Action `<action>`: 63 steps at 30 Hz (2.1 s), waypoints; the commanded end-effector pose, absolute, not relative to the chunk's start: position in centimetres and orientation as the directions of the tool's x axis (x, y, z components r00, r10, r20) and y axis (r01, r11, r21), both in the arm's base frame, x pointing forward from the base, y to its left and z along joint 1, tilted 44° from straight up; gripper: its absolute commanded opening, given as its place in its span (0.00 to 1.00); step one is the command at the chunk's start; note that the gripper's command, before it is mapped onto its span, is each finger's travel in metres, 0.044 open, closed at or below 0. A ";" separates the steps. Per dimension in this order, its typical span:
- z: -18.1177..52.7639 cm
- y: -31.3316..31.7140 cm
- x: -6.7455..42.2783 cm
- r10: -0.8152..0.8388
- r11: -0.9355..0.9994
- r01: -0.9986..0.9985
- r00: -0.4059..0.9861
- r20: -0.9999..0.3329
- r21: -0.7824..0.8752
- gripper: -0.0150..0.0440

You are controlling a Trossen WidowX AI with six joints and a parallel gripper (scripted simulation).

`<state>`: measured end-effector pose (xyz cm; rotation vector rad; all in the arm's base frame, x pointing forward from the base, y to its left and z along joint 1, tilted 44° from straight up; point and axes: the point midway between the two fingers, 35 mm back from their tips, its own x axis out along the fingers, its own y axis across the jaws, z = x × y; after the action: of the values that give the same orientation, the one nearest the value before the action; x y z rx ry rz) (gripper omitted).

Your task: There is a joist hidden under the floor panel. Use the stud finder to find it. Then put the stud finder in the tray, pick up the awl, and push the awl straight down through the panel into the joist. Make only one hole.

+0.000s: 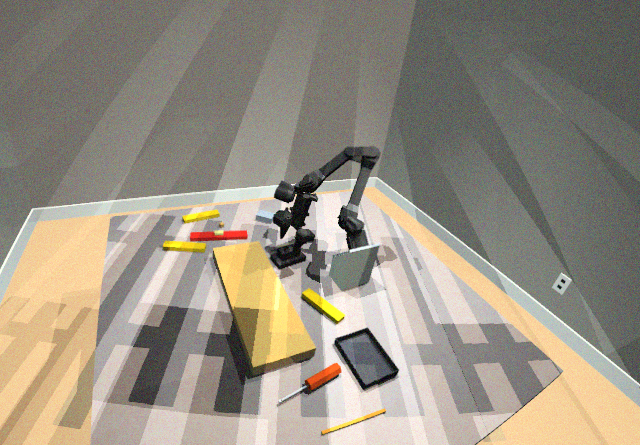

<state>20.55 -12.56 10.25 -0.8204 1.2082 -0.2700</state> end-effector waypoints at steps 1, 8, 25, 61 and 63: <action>10.2 -12.6 20.4 -0.601 0.675 -0.242 0.369 -0.709 -0.698 1.00; 9.6 -13.1 20.6 -0.600 0.675 -0.242 0.368 -0.710 -0.697 1.00; 7.7 -15.0 21.0 -0.601 0.675 -0.242 0.368 -0.710 -0.697 1.00; 6.6 -16.1 21.0 -0.603 0.673 -0.242 0.369 -0.708 -0.699 0.67; 6.6 -16.1 21.0 -0.603 0.673 -0.242 0.369 -0.708 -0.699 0.65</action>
<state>20.99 -16.14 6.73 -0.8452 1.2045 -0.2770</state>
